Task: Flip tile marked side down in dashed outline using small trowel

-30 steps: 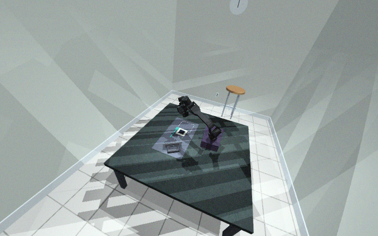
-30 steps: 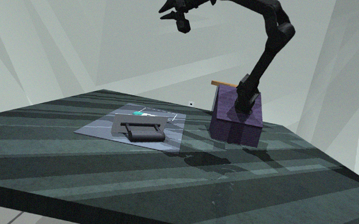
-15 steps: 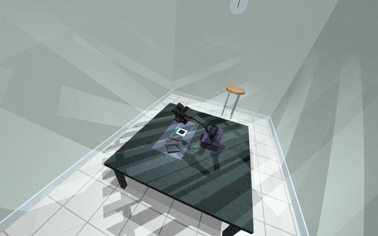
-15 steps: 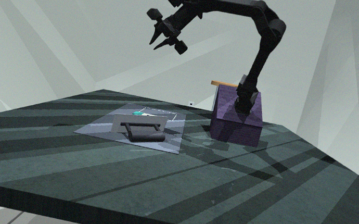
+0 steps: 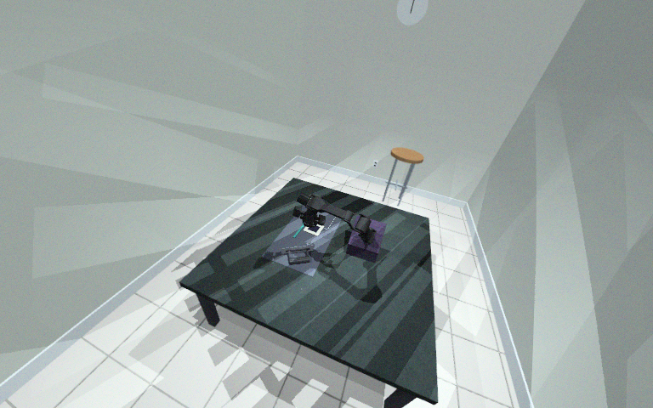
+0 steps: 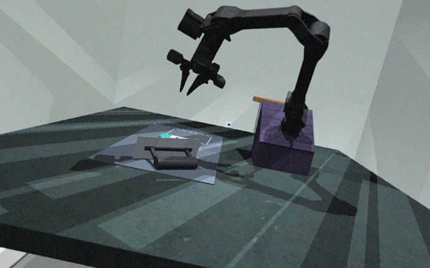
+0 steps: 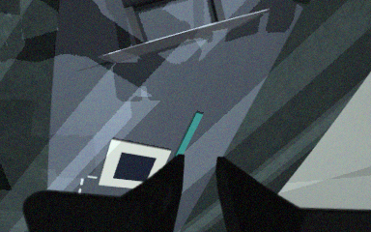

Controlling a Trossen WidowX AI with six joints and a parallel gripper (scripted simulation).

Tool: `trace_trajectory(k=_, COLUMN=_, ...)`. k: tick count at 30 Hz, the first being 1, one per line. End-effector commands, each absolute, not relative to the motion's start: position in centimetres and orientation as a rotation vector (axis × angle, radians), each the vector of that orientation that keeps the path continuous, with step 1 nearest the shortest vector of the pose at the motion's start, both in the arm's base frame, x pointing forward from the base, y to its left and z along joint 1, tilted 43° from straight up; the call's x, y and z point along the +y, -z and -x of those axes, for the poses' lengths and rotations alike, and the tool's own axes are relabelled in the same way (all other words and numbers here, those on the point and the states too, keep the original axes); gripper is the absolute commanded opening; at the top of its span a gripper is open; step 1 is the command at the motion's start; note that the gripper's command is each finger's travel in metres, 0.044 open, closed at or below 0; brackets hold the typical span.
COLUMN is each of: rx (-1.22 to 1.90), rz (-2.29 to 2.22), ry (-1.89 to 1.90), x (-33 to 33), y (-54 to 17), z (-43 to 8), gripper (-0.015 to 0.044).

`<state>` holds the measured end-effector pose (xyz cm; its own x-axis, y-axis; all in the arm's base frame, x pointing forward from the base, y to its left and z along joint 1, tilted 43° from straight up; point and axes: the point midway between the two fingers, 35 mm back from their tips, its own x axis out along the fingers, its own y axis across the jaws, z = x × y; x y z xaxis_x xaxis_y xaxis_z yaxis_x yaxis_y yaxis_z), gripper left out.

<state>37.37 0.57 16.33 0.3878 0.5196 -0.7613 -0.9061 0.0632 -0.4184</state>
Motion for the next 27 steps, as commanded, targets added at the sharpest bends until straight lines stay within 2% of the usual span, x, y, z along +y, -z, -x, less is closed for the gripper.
trace_trajectory(k=1, rx=0.408, rz=1.037, ry=-1.283, x=3.2, y=-14.8, z=-36.4, gripper=0.0100)
trace_trajectory(k=12, rx=0.225, rz=1.071, ry=-1.586, x=9.0, y=-12.1, z=-33.4, gripper=0.0100)
trace_trajectory(k=27, rx=0.237, rz=1.074, ry=-1.576, x=9.0, y=-12.1, z=-33.6, gripper=0.0100)
